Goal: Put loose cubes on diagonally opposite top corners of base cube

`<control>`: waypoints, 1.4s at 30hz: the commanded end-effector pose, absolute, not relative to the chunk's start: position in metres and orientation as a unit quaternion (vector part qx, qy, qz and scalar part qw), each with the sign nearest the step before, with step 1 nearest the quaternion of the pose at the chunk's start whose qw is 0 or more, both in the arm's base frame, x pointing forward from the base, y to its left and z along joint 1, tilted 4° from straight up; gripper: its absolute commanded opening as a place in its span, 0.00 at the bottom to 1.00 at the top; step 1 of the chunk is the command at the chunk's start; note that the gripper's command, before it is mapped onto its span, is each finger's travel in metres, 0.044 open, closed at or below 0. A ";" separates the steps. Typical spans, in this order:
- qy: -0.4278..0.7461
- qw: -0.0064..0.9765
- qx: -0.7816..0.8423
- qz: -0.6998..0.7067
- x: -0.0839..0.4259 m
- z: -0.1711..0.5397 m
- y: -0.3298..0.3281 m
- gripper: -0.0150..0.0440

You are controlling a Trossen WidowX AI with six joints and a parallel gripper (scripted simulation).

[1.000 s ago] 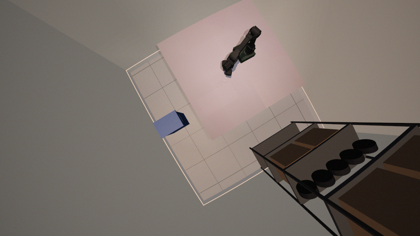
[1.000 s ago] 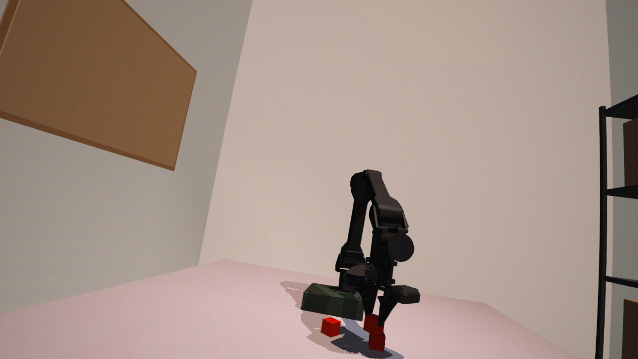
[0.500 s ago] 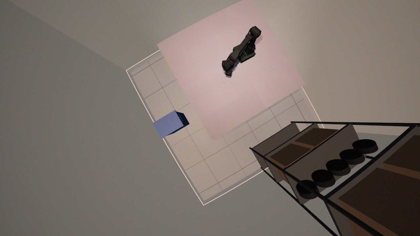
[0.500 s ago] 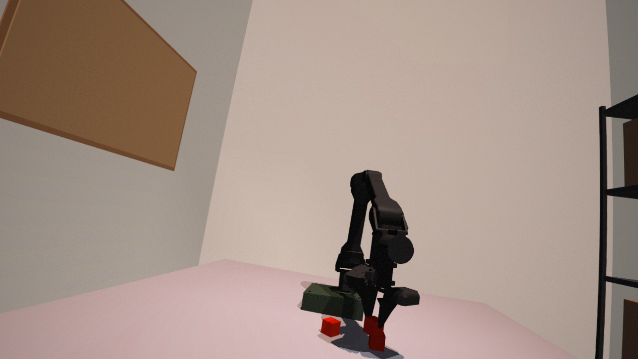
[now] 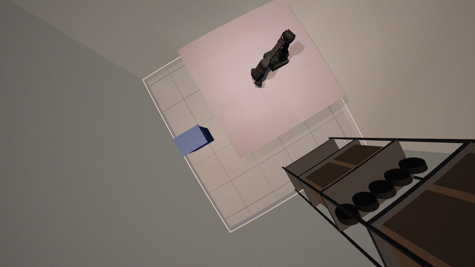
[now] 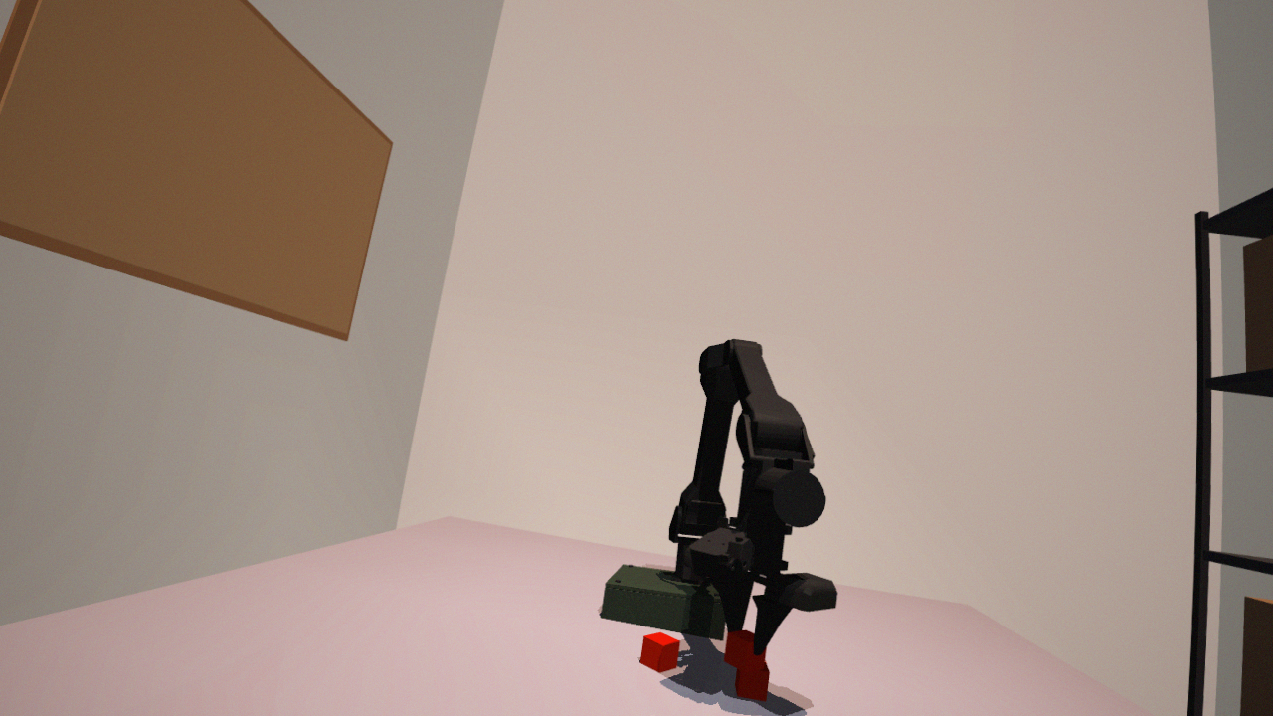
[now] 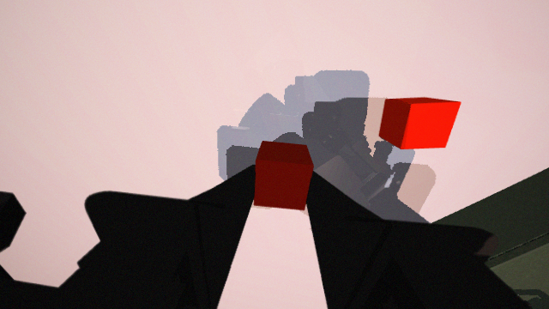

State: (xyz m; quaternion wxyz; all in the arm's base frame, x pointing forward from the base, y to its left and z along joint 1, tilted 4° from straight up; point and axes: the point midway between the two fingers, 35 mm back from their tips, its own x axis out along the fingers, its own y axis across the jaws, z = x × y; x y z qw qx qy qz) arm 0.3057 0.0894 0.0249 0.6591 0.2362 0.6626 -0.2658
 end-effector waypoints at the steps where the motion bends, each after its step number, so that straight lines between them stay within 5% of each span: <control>1: 0.663 0.658 0.238 -0.266 0.305 0.024 0.090 0.57; 33: 0.663 0.659 0.236 -0.266 0.306 0.055 0.090 0.60; 36: 0.673 0.666 0.212 -0.243 0.304 0.055 0.086 0.70; 42: 0.700 0.689 0.117 -0.147 0.301 0.064 0.068 0.70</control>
